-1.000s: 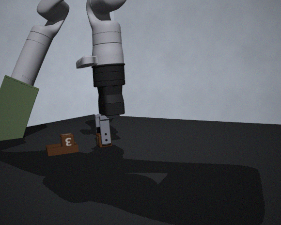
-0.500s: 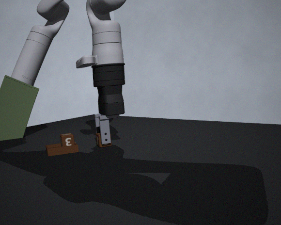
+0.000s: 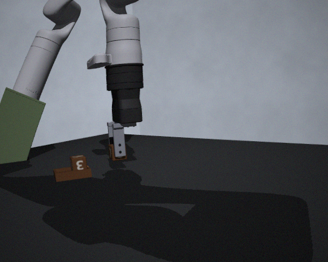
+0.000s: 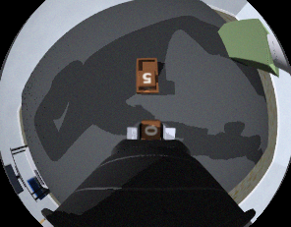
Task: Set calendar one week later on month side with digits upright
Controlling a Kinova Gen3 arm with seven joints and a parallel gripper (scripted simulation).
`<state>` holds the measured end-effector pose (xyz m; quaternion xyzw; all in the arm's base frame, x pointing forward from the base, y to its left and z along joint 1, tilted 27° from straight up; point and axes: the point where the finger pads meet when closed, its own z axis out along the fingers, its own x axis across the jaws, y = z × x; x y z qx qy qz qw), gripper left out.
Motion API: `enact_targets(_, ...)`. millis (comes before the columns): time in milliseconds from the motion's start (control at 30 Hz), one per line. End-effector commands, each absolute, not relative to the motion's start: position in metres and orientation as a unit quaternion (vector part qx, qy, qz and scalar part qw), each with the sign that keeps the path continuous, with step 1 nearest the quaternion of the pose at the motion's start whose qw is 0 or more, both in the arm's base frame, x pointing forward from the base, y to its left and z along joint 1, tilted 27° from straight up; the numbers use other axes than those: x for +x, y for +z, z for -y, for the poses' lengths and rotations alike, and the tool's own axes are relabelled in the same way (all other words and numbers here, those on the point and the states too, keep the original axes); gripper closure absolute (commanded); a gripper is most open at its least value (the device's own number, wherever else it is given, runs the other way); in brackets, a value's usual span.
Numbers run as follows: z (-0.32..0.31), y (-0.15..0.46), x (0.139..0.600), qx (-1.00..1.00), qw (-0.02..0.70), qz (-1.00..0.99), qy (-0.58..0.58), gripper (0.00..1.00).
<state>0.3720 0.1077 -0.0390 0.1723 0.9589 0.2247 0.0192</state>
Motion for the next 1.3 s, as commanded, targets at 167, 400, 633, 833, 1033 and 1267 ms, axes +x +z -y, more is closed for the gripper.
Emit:
enact_targets(167,-0.099,-0.016,0.375,0.173,0.027,-0.958,0.228,0.43)
enact_targets(400,-0.088,0.007,0.372,0.173,0.027,-0.958,0.228,0.43)
enact_targets(633,-0.081,0.023,0.369,0.173,0.027,-0.958,0.228,0.43)
enact_targets(833,-0.077,0.03,0.368,0.173,0.027,-0.958,0.228,0.43)
enact_targets(1033,-0.076,0.033,0.368,0.173,0.027,-0.958,0.228,0.43)
enact_targets(1267,-0.076,0.033,0.368,0.173,0.027,-0.958,0.228,0.43)
